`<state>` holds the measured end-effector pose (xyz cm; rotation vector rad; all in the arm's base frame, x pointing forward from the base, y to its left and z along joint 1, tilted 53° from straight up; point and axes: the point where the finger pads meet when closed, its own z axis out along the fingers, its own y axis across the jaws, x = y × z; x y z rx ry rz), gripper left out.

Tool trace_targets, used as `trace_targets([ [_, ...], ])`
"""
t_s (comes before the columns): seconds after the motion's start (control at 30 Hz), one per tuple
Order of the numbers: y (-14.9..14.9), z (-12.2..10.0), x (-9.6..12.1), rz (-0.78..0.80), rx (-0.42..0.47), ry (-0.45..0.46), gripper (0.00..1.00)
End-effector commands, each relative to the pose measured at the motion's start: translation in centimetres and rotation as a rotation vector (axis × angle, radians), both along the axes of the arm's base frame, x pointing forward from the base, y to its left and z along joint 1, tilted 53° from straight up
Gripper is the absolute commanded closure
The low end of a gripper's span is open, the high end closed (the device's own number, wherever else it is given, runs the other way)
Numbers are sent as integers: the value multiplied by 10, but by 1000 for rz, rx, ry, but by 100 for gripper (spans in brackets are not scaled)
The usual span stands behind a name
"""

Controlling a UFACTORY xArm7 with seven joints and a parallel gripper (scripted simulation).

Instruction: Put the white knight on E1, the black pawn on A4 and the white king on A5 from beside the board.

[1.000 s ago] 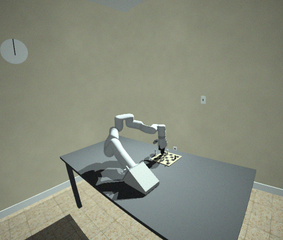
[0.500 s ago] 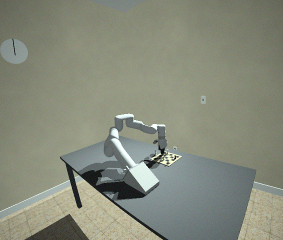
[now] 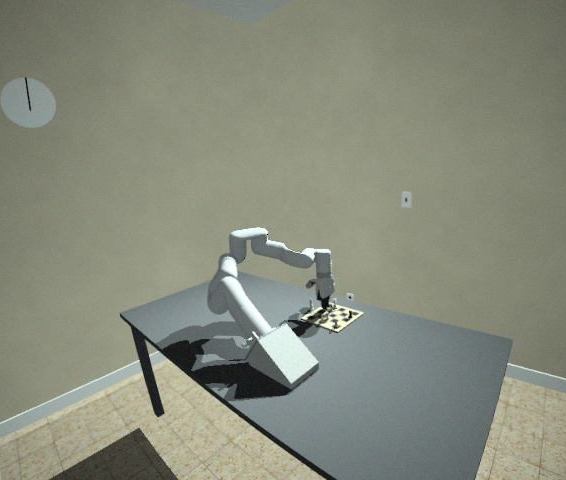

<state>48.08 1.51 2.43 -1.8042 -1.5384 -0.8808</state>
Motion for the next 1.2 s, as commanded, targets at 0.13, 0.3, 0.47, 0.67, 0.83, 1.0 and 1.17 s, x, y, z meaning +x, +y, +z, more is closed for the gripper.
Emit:
trace_targets([
  [0.13, -3, 1, 1, -4, -2, -2, 100],
  [0.3, -3, 1, 1, -4, -2, -2, 100],
  [0.47, -3, 1, 1, -4, -2, -2, 100],
  [0.67, -3, 1, 1, -4, -2, -2, 100],
  [0.83, -3, 1, 1, -4, -2, -2, 100],
  [1.0, -3, 1, 1, -4, -2, -2, 93],
  [1.17, -3, 1, 1, -4, -2, -2, 86],
])
